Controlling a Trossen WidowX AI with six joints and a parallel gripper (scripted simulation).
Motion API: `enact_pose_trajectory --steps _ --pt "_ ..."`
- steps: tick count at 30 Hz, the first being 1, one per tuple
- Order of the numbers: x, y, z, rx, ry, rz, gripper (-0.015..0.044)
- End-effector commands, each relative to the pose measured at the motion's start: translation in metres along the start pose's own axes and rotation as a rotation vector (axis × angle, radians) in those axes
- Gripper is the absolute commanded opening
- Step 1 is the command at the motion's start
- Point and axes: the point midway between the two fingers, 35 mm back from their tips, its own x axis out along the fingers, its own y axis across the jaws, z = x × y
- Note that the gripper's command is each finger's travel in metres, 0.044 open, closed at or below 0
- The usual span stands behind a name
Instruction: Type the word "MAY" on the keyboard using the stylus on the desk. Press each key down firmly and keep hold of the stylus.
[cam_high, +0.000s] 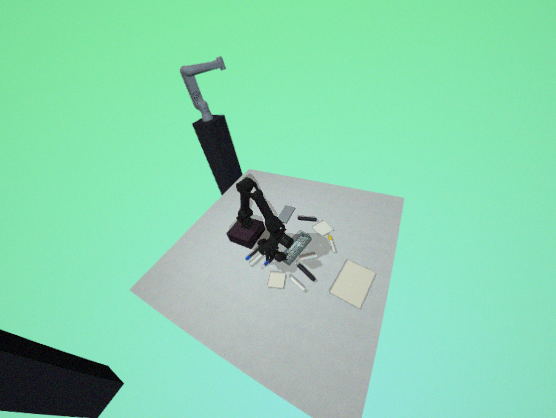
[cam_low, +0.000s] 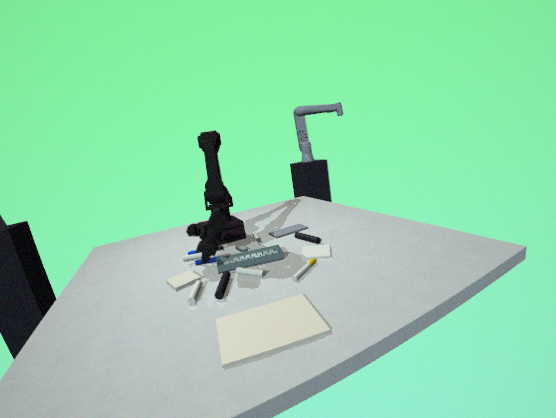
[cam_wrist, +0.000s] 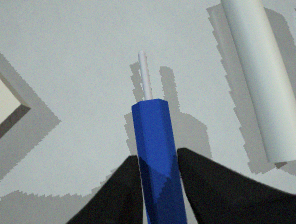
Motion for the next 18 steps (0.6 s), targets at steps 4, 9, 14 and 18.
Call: enact_pose_trajectory --steps 4,9,14,18 --pt "-0.011 0.001 0.006 0.001 0.001 0.001 0.0" --pt "-0.036 0.001 0.021 0.0 0.0 0.0 0.0" --pt "-0.044 0.0 0.025 0.0 0.0 0.0 0.0" --pt "-0.04 0.001 0.022 0.002 0.006 -0.001 0.0"
